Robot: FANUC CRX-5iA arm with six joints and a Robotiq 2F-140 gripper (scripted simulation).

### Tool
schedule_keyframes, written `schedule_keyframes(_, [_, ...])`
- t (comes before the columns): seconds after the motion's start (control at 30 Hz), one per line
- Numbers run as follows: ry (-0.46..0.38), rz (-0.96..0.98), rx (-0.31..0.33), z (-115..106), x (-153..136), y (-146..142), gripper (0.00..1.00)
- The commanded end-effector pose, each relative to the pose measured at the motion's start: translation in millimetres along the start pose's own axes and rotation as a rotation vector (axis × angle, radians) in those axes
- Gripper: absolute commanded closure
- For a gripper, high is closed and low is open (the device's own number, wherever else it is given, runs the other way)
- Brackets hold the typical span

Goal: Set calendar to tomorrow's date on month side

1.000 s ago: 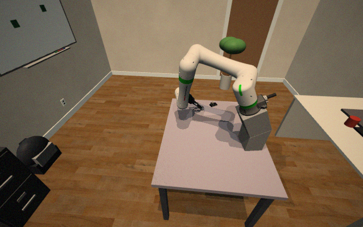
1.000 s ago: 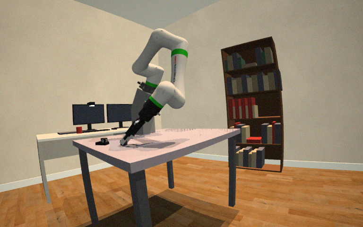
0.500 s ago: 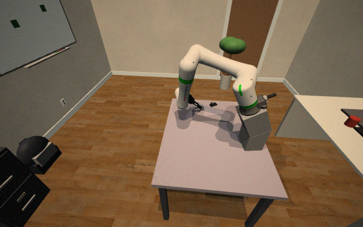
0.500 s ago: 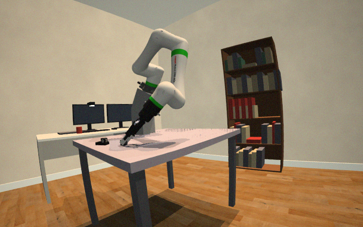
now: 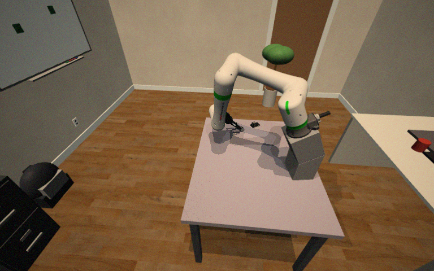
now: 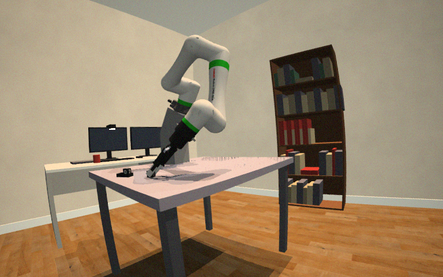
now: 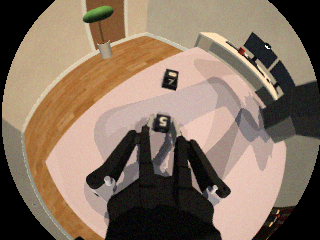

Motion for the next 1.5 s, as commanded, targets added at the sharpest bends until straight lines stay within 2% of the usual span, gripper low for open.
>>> schedule_keyframes(0.0, [0.000,0.000,0.000,-0.1,0.2,-0.2,0.64])
schedule_keyframes(0.37, [0.000,0.000,0.000,-0.1,0.2,-0.2,0.64])
schedule_keyframes(0.4, [0.000,0.000,0.000,-0.1,0.2,-0.2,0.75])
schedule_keyframes(1.47, [0.000,0.000,0.000,-0.1,0.2,-0.2,0.75])
Point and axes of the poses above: the point where the finger pads meet when closed, its own z axis out along the fingers, its own y axis across the jaws, x = y × z, the point moved 5 cm from there along -z, back along the fingers, and after that the axes turned 3 degrees about -z, right-handed, at the moved point
